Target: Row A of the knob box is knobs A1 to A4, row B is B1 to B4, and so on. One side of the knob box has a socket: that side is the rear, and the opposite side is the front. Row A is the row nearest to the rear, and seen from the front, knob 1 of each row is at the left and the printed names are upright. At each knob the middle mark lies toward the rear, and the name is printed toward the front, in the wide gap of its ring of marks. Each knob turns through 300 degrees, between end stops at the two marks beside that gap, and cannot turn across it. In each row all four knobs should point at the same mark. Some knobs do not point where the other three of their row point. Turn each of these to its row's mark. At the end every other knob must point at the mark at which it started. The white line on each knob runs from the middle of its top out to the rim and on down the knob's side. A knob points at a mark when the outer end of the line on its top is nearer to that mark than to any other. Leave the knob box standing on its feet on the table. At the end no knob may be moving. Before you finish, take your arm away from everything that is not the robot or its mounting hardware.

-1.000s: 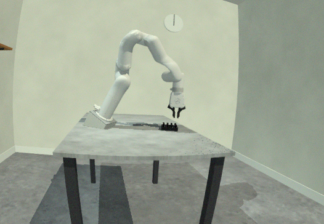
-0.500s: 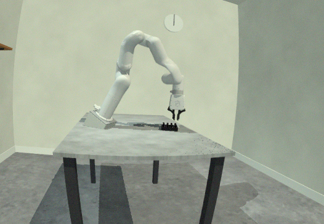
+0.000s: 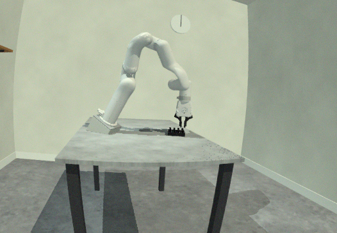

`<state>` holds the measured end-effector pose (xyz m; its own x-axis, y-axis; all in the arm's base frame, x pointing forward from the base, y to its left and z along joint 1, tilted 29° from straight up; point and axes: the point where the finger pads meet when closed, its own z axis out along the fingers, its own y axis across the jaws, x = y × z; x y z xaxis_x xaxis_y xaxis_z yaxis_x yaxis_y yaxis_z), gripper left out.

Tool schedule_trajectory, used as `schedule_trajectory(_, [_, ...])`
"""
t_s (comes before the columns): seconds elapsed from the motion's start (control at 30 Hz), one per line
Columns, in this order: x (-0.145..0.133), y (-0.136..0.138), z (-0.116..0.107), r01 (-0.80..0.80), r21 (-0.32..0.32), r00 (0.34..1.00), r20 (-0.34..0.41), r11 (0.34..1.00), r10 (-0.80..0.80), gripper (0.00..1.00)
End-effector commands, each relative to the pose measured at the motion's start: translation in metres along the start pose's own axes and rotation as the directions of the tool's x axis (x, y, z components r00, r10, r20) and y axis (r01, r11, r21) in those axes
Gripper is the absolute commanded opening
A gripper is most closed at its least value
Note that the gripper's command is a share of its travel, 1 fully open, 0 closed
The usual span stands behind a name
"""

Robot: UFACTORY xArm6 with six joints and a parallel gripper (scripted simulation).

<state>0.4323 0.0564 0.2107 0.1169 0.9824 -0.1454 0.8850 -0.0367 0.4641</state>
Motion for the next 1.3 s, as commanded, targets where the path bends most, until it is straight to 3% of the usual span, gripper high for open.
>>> schedule_trajectory(0.0, [0.0002,0.0015,0.0014,-0.001,-0.004,1.0,-0.001,1.0,0.001,0.19])
schedule_trajectory(1.27, [0.0001,0.0016,0.0053,-0.001,-0.004,1.0,-0.001,1.0,0.001,0.19])
